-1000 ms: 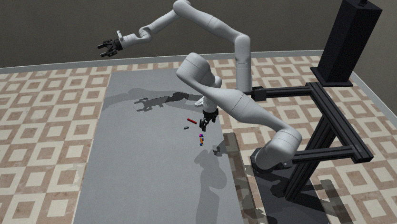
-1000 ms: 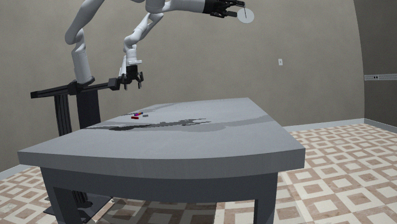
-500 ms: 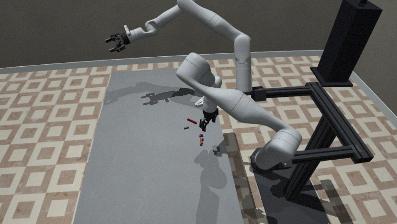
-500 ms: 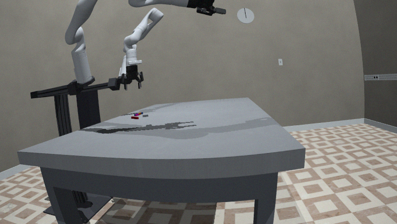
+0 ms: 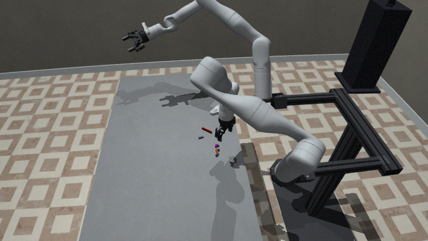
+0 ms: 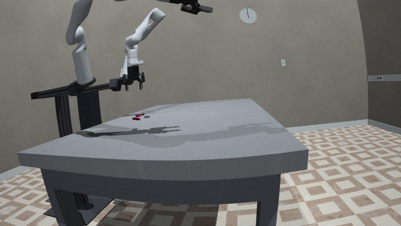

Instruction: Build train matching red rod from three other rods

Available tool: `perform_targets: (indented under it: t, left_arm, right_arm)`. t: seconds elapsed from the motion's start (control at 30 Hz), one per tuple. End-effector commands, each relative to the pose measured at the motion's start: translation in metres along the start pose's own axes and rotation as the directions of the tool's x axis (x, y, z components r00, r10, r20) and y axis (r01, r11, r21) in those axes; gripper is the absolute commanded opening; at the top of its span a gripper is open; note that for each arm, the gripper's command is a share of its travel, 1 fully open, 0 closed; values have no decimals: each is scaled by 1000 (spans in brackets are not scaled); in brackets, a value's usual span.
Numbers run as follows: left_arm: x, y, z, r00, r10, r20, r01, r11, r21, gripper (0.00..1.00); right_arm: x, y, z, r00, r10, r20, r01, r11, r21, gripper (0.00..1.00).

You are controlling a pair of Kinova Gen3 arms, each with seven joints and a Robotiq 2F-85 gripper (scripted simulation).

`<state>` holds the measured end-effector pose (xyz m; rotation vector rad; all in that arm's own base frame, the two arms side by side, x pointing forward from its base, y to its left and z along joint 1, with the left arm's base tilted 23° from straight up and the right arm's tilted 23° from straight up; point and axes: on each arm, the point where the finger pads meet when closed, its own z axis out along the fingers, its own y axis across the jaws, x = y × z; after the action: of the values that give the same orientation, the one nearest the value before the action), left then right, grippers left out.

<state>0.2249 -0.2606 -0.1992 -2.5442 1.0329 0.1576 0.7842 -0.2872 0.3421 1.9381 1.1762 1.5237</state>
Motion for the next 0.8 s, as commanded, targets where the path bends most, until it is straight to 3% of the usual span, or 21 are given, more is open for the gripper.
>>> perform_targets:
  t: [0.0,0.17,0.23,0.27,0.77]
  left_arm:
    - [1,0,-1,1000,0,-2,0,1000,0,1000]
    - [1,0,-1,1000,0,-2,0,1000,0,1000]
    - [1,0,-1,1000,0,-2,0,1000,0,1000]
    - [1,0,-1,1000,0,-2,0,1000,0,1000]
    - [1,0,-1,1000,0,-2,0,1000,0,1000]
  right_arm:
    - [-7,6,-18,999,-43,17,43,999,7,1000]
    - [-19,12,-41,994,-96,43,95,995,21,1000]
    - [-19,12,-41,994,-96,43,95,995,21,1000]
    - [-26,14,-53,991,-124,58,123,992,30,1000]
    - [-57,22,-118,958,-255,129,245,965,90,1000]
